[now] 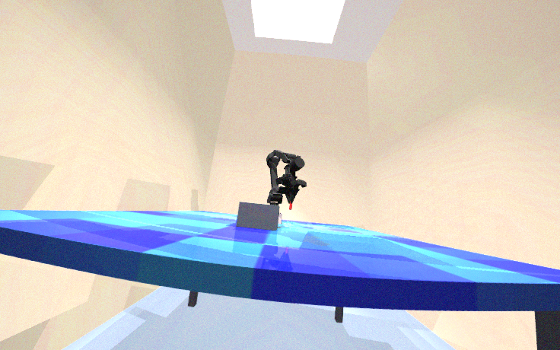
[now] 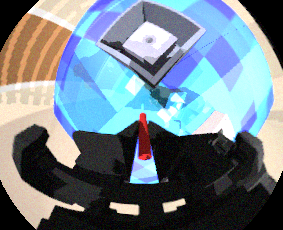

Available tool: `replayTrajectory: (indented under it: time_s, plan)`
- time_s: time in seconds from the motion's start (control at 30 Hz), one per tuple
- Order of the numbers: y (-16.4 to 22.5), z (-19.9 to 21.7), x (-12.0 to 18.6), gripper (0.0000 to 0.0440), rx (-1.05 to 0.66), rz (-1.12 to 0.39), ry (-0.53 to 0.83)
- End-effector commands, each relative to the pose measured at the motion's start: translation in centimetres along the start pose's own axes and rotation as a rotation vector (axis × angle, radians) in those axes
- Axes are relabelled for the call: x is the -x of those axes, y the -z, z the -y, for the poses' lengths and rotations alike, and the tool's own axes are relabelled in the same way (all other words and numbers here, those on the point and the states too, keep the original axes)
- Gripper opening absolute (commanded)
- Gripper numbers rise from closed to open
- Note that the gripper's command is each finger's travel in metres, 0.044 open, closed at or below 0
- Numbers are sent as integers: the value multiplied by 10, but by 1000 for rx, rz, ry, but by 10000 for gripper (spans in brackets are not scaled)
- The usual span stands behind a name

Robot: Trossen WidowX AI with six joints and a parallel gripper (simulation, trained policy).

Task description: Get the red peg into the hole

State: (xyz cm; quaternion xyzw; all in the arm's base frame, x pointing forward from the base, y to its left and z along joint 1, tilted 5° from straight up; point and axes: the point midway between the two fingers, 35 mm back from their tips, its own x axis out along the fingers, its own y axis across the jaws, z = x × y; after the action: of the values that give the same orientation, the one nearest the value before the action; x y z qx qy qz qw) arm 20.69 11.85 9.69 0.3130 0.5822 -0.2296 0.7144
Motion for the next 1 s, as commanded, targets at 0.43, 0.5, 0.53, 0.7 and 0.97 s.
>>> replayTrajectory:
  time_s: [0.43,0.5,0.53,0.7,0.97]
  plan:
    - [-73,-15,26,0,-90,103,-37]
    - [-81,-14,27,0,-105,111,-37]
    - [-85,-14,26,0,-113,115,-36]
    - [-104,-11,24,0,-149,129,-32]
    - [-130,-7,16,2,-203,139,-26]
